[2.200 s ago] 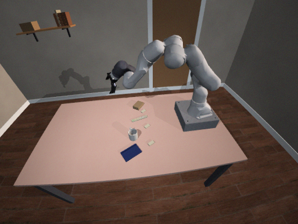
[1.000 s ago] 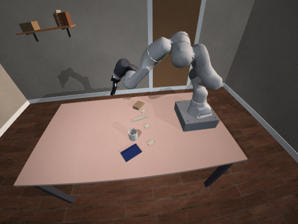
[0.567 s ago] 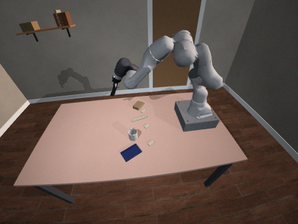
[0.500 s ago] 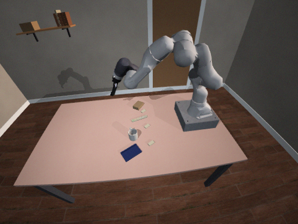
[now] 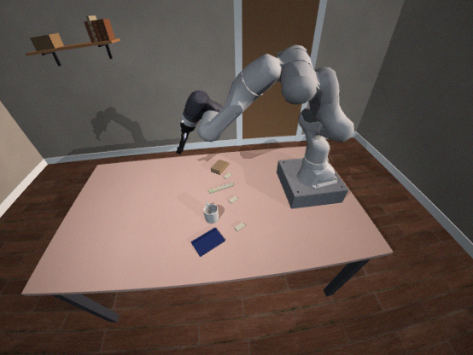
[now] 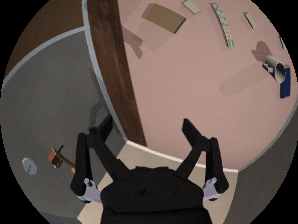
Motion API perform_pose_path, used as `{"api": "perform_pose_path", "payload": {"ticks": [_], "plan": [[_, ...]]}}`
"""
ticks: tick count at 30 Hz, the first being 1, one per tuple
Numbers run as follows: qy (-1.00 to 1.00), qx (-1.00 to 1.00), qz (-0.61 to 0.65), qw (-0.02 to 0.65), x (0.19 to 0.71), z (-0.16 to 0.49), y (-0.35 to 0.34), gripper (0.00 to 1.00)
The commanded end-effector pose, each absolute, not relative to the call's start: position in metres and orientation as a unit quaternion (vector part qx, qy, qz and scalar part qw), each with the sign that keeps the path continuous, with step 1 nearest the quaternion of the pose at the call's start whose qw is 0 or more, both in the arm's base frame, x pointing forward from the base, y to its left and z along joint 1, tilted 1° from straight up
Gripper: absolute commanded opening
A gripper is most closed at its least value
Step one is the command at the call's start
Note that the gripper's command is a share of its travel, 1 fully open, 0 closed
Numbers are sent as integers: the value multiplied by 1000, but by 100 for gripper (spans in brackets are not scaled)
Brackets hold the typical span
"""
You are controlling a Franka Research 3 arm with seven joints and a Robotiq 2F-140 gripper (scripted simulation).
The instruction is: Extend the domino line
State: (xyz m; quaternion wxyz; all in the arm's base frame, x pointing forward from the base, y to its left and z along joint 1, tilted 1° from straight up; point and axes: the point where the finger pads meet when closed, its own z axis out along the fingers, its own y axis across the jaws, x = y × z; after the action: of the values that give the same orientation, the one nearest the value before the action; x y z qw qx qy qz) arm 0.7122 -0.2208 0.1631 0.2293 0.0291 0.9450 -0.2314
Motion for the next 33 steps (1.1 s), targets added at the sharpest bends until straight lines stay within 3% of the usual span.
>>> {"api": "perform_pose_path", "payload": {"ticks": [1, 33], "plan": [[945, 48, -228, 229, 709, 162, -223, 100], [951, 146, -167, 217, 667, 150, -175, 100]]}}
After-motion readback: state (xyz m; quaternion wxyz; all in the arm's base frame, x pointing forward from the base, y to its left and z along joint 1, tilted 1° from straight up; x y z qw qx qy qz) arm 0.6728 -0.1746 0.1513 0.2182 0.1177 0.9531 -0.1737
